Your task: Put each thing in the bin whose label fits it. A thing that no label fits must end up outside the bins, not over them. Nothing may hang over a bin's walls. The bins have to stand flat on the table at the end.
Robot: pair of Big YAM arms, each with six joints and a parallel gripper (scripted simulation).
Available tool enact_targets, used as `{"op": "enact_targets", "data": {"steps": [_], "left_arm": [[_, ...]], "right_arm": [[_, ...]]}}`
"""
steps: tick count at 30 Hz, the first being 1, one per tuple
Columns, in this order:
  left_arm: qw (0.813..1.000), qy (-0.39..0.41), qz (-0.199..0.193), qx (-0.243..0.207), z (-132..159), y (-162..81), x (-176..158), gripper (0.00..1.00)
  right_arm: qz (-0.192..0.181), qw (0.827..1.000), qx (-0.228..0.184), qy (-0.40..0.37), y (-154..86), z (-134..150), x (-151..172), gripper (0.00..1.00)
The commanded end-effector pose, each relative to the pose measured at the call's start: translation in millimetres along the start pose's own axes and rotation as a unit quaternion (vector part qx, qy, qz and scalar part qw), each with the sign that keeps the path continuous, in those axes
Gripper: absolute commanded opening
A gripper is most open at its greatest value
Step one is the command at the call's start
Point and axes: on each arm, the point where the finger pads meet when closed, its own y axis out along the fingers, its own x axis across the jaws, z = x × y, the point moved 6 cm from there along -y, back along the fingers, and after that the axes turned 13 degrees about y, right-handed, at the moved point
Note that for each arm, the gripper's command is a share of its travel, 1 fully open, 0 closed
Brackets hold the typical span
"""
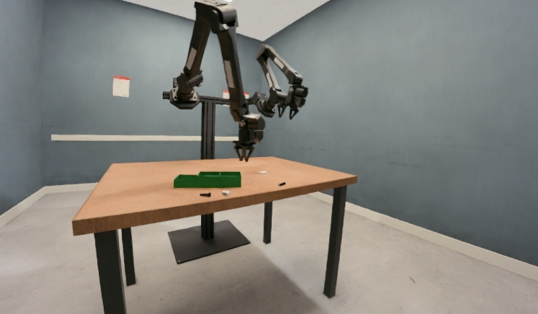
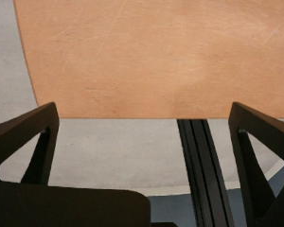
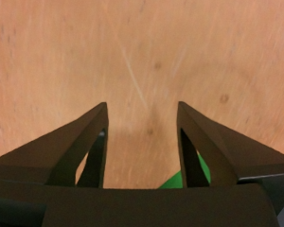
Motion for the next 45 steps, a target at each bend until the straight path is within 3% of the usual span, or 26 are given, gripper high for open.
{"op": "enact_targets", "data": {"steps": [1, 3, 15, 17, 18, 26, 30, 45], "left_arm": [[1.000, 0.000, -0.007, -0.023, -16, -18, 4, 1.00], [1.000, 0.000, -0.007, -0.023, -16, -18, 4, 1.00], [1.000, 0.000, -0.007, -0.023, -16, -18, 4, 1.00], [1.000, 0.000, -0.007, -0.023, -16, -18, 4, 1.00], [1.000, 0.000, -0.007, -0.023, -16, -18, 4, 1.00], [1.000, 0.000, -0.007, -0.023, -16, -18, 4, 1.00], [1.000, 0.000, -0.007, -0.023, -16, -18, 4, 1.00], [1.000, 0.000, -0.007, -0.023, -16, -18, 4, 1.00]], "right_arm": [[-0.011, 1.000, -0.002, 0.016, 1, -29, 9, 0.39], [-0.011, 1.000, -0.002, 0.016, 1, -29, 9, 0.39], [-0.009, 1.000, -0.003, 0.015, -1, -131, 27, 0.39], [-0.009, 1.000, -0.003, 0.015, -1, -134, 28, 0.39], [-0.011, 1.000, 0.011, 0.026, 11, -120, 20, 0.39], [-0.002, 0.999, 0.001, 0.034, 3, -115, 3, 0.39], [-0.009, 1.000, 0.006, 0.025, 10, -113, 21, 0.39], [-0.007, 1.000, -0.003, 0.020, 0, -126, 20, 0.39]]}}
